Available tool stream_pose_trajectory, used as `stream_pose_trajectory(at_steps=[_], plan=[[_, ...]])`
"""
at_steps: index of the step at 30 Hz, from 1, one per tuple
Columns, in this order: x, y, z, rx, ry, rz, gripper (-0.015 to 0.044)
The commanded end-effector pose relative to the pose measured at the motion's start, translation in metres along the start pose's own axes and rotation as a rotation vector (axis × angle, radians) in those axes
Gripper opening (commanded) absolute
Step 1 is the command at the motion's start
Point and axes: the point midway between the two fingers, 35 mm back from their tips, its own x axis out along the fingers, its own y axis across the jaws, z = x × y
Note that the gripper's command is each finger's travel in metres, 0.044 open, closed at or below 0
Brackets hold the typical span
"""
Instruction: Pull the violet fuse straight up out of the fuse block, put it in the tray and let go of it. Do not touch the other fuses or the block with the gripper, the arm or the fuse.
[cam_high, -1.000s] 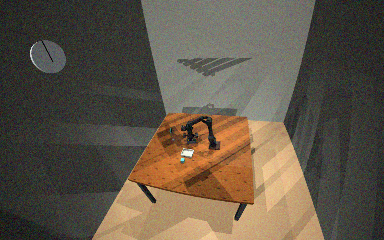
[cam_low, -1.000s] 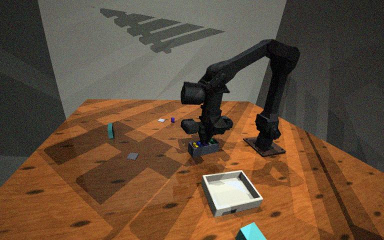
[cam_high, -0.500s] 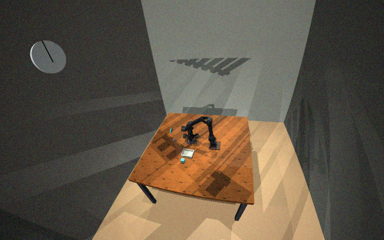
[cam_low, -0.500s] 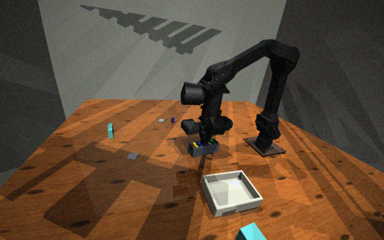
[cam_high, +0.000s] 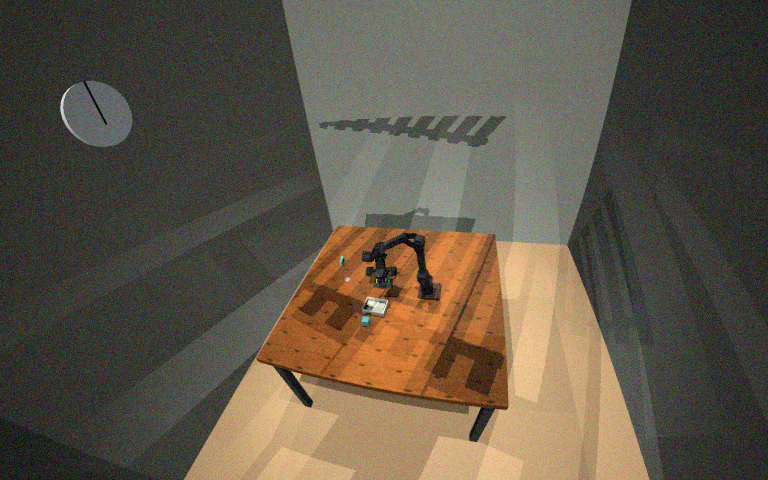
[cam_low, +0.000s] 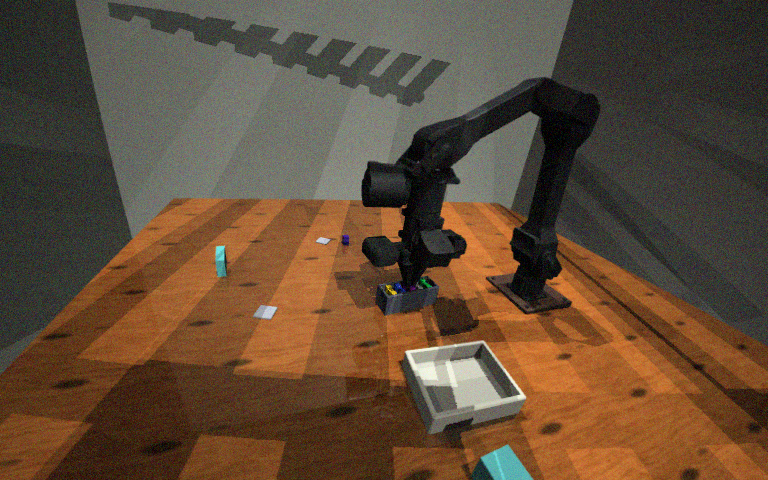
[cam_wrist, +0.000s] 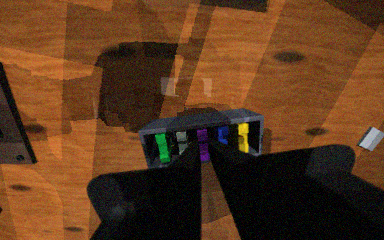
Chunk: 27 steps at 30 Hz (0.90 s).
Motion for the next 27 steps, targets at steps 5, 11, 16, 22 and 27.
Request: stream_pose_trajectory(at_steps=[5,11,16,22,27], plan=[[-0.005,-0.001,0.000,0.000,0.001,-0.003,0.0000],[-0.008,-0.001,0.000,0.001,0.001,-0.003,0.0000],[-0.010,-0.001,0.000,0.001,0.001,-0.003,0.0000],[-0.013,-0.001,0.000,0.001,0.002,-0.003,0.0000],[-0.015,-0.001,0.000,0.001,0.002,-0.003,0.0000]])
